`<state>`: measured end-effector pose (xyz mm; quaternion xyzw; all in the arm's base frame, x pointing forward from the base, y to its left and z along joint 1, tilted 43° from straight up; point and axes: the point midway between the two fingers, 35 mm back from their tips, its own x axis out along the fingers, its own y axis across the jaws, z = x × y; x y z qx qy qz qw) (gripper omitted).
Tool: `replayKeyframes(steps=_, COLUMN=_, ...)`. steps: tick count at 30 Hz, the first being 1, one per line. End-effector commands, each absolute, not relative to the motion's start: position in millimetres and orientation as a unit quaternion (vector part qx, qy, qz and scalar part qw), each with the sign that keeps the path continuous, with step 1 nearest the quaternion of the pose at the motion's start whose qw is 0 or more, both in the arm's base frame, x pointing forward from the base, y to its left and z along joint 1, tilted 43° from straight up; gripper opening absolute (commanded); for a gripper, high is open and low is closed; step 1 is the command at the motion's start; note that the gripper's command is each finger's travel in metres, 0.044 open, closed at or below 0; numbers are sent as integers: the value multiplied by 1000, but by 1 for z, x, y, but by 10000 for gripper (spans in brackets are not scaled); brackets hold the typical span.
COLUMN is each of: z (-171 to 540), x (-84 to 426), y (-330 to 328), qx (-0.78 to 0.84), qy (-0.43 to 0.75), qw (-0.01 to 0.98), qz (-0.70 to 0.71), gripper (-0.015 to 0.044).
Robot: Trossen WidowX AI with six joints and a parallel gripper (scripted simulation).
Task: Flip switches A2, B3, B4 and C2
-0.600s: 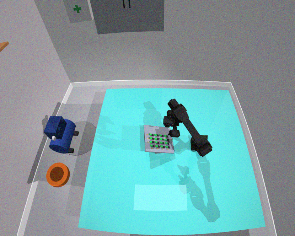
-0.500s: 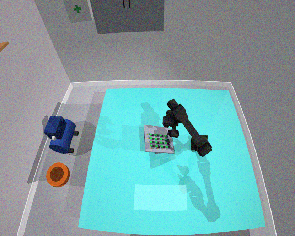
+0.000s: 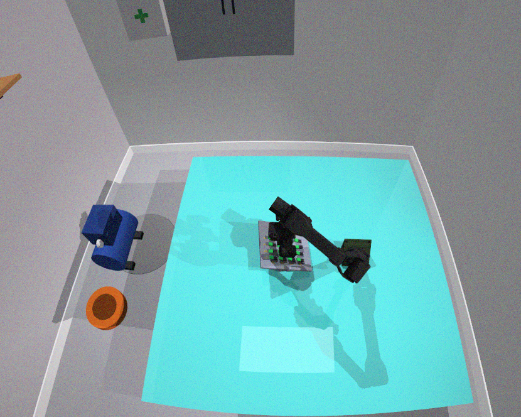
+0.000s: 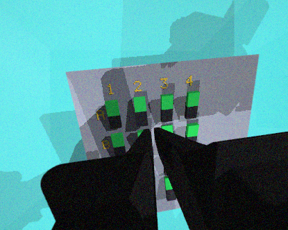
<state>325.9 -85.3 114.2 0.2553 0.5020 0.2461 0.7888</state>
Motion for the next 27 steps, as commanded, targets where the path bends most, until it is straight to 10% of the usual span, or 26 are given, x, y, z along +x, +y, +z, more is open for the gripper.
replayKeyframes(steps=1, z=101, x=329, y=-68, qx=262, qy=502, qw=785, qz=252, gripper=0)
replayKeyframes(steps=27, z=85, x=338, y=-52, qx=262, qy=502, qw=785, qz=252, gripper=0)
